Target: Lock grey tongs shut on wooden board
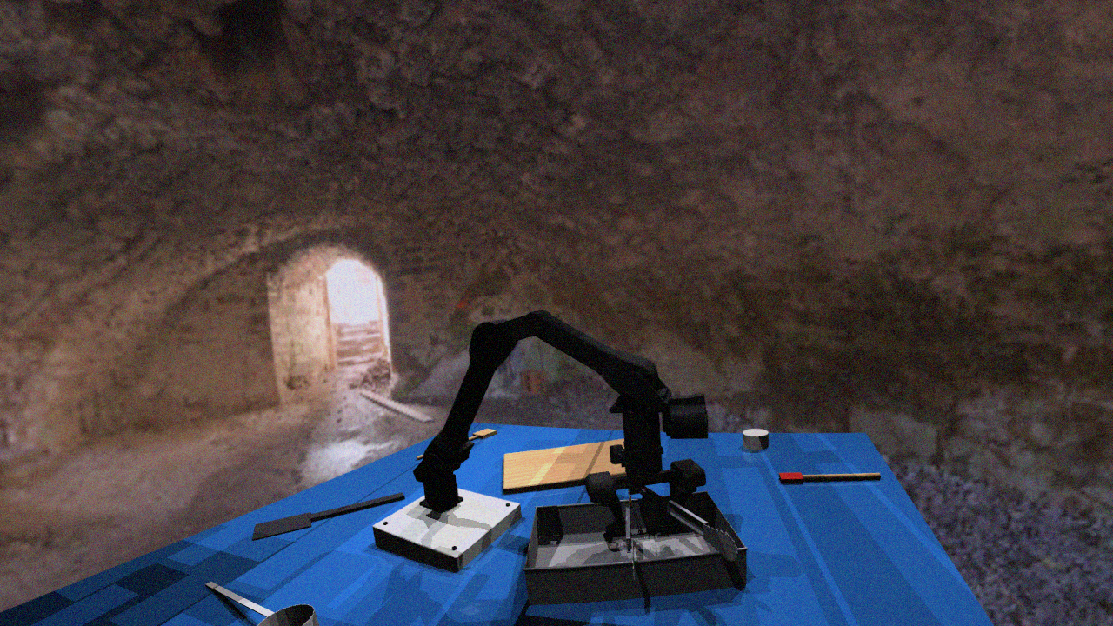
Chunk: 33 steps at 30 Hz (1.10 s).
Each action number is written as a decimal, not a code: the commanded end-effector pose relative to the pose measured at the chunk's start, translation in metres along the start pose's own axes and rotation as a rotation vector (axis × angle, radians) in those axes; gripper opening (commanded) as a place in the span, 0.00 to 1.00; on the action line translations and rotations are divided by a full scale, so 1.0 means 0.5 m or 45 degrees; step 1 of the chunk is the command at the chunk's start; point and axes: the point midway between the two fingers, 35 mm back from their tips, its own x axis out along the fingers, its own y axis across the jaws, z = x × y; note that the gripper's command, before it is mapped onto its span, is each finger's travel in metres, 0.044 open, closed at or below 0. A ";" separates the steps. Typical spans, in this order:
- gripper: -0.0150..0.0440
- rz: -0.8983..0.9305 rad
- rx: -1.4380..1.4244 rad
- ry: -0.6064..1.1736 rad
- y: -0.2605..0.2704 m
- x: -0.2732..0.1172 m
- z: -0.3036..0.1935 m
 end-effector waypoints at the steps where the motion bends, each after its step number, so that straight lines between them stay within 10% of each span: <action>1: 0.86 -0.001 0.000 0.001 -0.001 -0.001 0.000; 33: 0.49 -0.001 0.000 0.001 -0.001 -0.001 0.000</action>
